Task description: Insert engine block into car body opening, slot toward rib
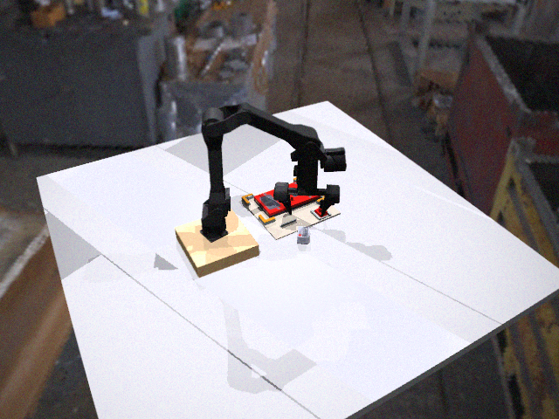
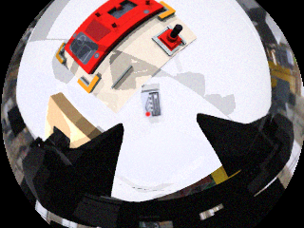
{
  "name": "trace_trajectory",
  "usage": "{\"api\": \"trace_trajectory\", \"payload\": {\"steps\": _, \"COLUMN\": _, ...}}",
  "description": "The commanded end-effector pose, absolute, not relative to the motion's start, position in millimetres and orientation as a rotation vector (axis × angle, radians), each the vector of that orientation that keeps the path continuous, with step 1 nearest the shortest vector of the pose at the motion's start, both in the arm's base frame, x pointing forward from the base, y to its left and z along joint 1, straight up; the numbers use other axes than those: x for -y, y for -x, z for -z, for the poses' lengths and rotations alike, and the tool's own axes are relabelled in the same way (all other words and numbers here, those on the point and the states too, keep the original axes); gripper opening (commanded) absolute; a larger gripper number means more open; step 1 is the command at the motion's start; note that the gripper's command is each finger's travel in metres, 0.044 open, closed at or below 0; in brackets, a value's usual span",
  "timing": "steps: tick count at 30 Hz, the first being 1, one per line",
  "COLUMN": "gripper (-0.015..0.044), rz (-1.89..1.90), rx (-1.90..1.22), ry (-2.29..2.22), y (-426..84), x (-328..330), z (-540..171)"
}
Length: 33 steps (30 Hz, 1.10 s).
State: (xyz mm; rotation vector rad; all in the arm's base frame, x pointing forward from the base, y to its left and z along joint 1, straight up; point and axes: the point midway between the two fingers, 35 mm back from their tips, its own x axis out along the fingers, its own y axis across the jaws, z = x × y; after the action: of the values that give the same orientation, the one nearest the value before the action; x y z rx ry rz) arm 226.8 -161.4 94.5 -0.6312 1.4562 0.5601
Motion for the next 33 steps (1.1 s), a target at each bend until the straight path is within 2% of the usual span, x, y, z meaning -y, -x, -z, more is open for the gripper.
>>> {"api": "trace_trajectory", "payload": {"steps": 1, "gripper": 0.0440, "rz": -0.584, "rx": -1.463, "ry": 0.621, "y": -223, "x": 156, "z": -91}}
{"api": "trace_trajectory", "payload": {"steps": 5, "gripper": 0.0440, "rz": -0.584, "rx": -1.463, "ry": 0.621, "y": -224, "x": 157, "z": -59}}
{"api": "trace_trajectory", "payload": {"steps": 33, "gripper": 0.0440, "rz": -0.584, "rx": -1.463, "ry": 0.621, "y": -225, "x": 158, "z": -17}}
